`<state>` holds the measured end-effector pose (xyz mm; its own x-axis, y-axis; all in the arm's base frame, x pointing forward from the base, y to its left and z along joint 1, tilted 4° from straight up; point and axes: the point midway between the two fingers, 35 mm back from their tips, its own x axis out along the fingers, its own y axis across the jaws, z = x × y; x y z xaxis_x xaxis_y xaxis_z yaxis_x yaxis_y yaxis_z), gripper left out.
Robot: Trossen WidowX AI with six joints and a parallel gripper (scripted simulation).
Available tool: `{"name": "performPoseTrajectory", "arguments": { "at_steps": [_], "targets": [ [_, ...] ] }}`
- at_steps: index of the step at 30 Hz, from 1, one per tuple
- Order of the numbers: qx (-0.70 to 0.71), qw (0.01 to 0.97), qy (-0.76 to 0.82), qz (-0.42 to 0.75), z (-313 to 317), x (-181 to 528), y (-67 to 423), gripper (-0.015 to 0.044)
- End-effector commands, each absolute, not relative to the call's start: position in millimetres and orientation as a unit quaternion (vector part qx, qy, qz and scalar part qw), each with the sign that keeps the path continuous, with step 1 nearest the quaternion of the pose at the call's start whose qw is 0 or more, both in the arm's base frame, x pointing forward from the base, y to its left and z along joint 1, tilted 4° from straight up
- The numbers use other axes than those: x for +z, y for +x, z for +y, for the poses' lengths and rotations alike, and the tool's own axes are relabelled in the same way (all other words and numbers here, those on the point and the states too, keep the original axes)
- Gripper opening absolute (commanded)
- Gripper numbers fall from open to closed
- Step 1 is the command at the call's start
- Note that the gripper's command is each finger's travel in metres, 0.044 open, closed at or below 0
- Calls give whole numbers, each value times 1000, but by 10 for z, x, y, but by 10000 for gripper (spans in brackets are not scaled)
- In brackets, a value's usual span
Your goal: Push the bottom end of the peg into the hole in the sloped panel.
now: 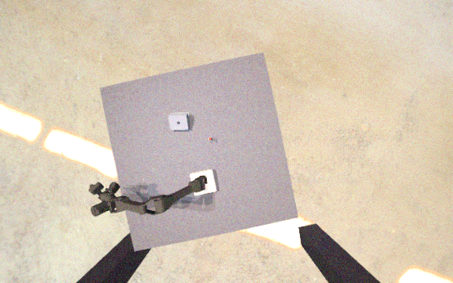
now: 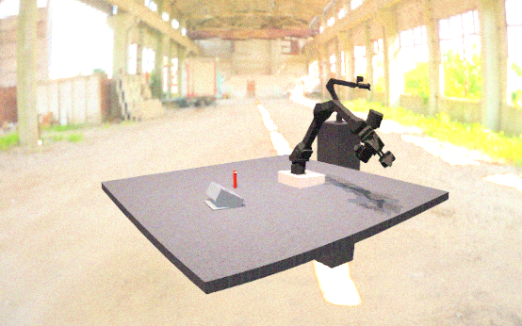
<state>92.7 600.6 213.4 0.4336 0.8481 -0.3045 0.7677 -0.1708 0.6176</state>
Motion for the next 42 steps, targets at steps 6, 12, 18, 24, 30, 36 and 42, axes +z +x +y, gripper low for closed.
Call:
{"name": "performPoseTrajectory", "arguments": {
  "at_steps": [6, 12, 18, 24, 30, 36, 42],
  "targets": [
    [30, 412, 757, 506, 5806, 1979, 1454, 440],
    [12, 441, 752, 490, 5635, 1886, 1807, 440],
    [-15, 463, 750, 471, 5419, 1797, 2181, 440],
    [-43, 483, 748, 454, 5175, 1711, 2528, 440],
    [-72, 499, 745, 437, 4906, 1632, 2844, 440],
    [-103, 513, 740, 421, 4612, 1550, 3137, 440],
    [-136, 525, 735, 406, 4297, 1468, 3402, 440]
  ]
}}
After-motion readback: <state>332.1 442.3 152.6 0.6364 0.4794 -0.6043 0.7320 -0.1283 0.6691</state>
